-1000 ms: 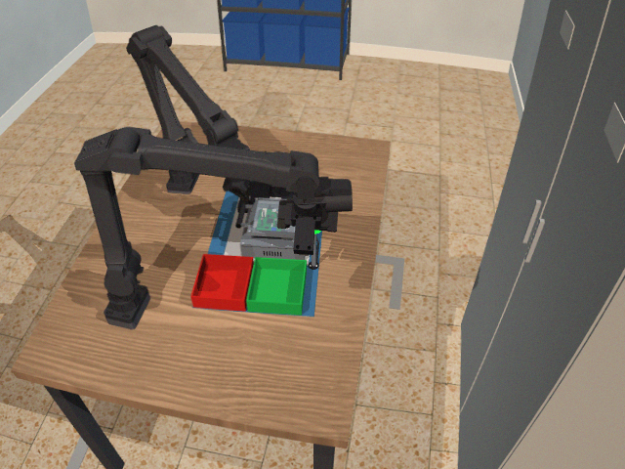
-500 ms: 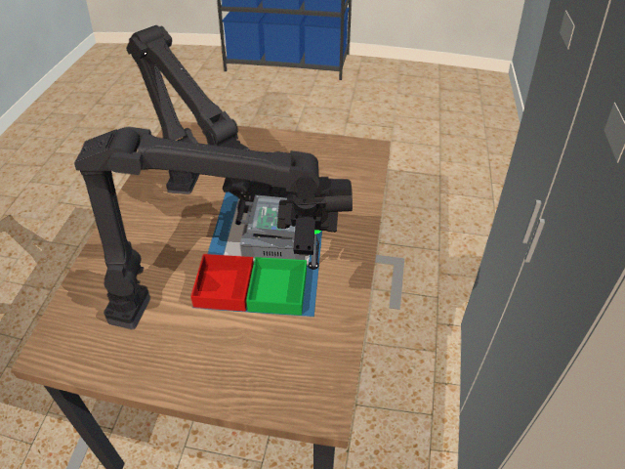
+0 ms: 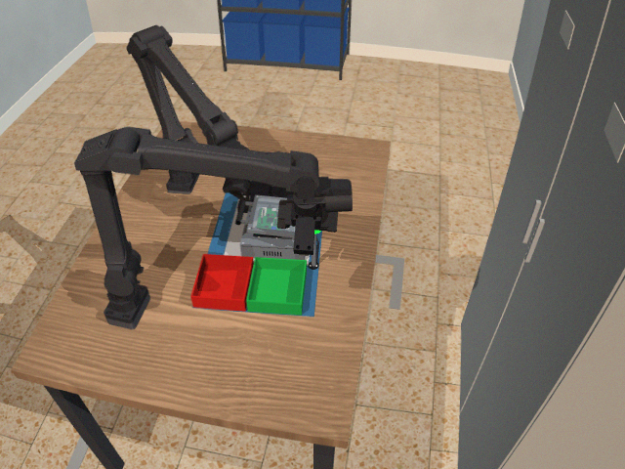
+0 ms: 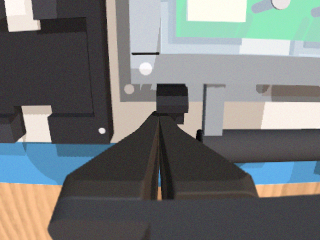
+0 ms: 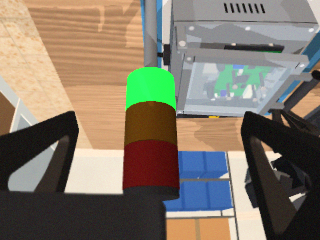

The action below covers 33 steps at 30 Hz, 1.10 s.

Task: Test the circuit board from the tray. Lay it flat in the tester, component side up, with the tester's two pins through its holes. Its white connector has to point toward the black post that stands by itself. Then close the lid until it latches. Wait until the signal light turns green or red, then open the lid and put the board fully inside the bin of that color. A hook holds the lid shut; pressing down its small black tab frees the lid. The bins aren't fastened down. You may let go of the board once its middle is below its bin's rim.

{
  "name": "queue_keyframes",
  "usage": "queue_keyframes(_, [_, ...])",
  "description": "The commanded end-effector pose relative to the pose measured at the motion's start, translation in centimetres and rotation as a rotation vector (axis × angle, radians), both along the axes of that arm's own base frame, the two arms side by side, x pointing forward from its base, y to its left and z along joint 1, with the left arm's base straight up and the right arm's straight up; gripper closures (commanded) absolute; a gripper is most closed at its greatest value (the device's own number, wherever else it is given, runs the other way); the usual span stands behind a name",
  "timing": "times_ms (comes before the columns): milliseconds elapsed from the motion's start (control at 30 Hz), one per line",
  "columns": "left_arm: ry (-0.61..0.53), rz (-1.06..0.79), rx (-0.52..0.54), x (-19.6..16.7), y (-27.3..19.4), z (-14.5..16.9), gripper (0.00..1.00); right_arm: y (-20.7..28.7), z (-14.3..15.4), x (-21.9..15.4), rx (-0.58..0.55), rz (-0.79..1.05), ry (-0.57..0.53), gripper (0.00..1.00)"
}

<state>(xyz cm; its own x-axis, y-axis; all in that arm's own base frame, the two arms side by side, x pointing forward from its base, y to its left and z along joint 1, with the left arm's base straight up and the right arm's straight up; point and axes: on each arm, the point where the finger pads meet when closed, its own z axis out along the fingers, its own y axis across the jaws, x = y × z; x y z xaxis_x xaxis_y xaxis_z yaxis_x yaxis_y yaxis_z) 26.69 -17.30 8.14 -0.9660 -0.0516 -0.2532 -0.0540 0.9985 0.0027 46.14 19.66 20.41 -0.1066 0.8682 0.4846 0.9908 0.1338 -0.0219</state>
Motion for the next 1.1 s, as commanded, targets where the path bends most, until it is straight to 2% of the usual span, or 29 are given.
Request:
queue_keyframes(0, [0.022,-0.010,0.021,-0.2,0.2,-2.4,1.00,0.1,1.4,0.8,0.009,0.001,-0.033,0.00])
queue_keyframes(1067, [0.029,-0.015,0.029,-0.1,0.1,-4.2,1.00,0.1,1.4,0.8,0.009,0.001,-0.033,0.00])
